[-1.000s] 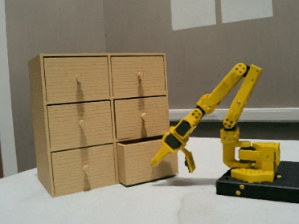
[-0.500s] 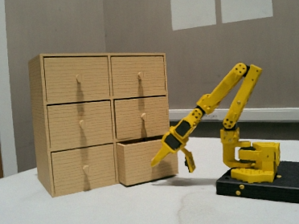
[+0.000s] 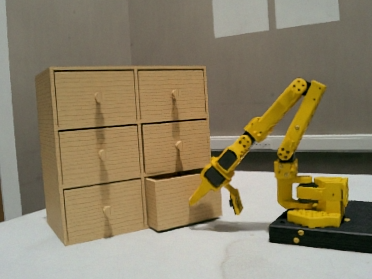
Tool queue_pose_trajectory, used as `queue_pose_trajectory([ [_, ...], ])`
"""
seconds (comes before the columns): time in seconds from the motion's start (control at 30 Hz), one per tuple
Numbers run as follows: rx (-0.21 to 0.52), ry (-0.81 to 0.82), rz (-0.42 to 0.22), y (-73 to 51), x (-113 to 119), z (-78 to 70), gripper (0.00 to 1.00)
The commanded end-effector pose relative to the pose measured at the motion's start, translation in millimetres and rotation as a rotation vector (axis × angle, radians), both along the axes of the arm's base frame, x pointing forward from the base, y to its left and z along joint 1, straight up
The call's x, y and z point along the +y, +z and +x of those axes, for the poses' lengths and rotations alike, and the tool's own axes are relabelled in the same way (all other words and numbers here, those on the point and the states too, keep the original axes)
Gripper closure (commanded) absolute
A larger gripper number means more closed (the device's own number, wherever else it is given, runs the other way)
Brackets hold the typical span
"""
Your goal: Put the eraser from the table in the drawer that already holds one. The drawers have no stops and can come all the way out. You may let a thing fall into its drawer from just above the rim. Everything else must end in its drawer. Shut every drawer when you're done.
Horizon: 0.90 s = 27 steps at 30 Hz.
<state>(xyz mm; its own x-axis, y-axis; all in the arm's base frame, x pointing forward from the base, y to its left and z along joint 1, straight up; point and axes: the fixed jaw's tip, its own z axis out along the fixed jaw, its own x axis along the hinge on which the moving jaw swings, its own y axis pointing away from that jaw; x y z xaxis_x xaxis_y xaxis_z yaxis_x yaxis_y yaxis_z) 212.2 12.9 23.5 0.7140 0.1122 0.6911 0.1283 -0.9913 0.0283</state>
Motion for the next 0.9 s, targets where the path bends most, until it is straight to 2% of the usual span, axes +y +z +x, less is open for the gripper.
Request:
queue_pose_trajectory([
  [0.0, -0.035, -0.022, 0.008, 5.7, -3.0, 7.0, 0.93],
  [0.33, -0.035, -0.022, 0.008, 5.7, -3.0, 7.0, 1.0],
  [0.87, -0.035, -0.022, 0.008, 5.7, -3.0, 7.0, 1.0],
])
